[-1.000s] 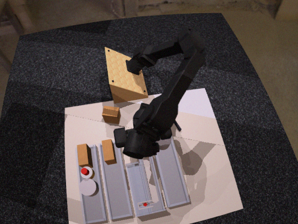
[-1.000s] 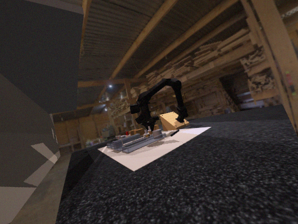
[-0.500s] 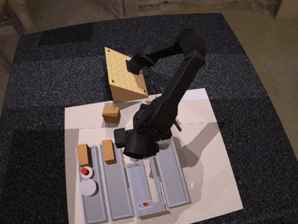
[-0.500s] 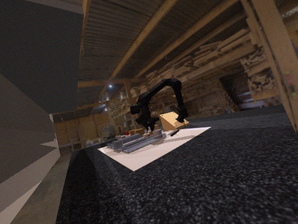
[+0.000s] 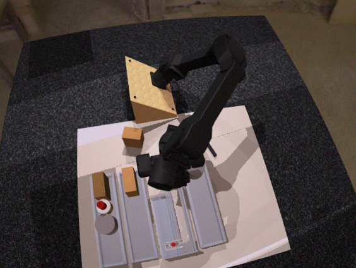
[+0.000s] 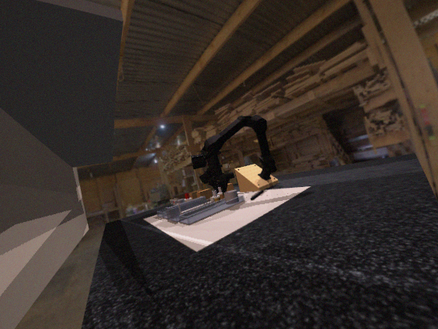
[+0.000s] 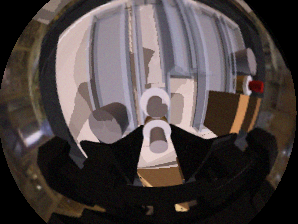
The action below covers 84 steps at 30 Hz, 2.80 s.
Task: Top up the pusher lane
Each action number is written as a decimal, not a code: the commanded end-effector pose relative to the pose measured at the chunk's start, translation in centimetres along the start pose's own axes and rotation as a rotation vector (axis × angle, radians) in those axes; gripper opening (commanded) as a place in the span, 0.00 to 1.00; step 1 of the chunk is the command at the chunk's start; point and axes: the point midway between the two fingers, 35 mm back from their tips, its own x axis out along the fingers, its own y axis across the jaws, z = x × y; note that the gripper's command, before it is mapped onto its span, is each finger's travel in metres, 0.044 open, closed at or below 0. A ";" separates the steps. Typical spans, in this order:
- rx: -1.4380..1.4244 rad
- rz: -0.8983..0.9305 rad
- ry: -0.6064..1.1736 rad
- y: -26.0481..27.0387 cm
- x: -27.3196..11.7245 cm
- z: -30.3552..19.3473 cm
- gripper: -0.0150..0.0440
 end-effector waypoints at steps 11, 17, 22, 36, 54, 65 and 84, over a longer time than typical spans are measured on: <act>-0.010 0.006 -0.014 0.2 0.5 0.3 0.25; -0.010 0.007 -0.014 0.2 0.7 0.3 0.25; -0.010 0.007 -0.014 0.2 0.8 0.2 0.25; -0.010 0.007 -0.013 0.2 0.9 0.1 0.25; -0.010 0.007 -0.013 0.2 0.9 -0.2 0.25; -0.009 0.007 -0.013 0.1 0.9 -0.6 0.25; -0.009 0.007 -0.013 0.0 0.9 -0.7 0.52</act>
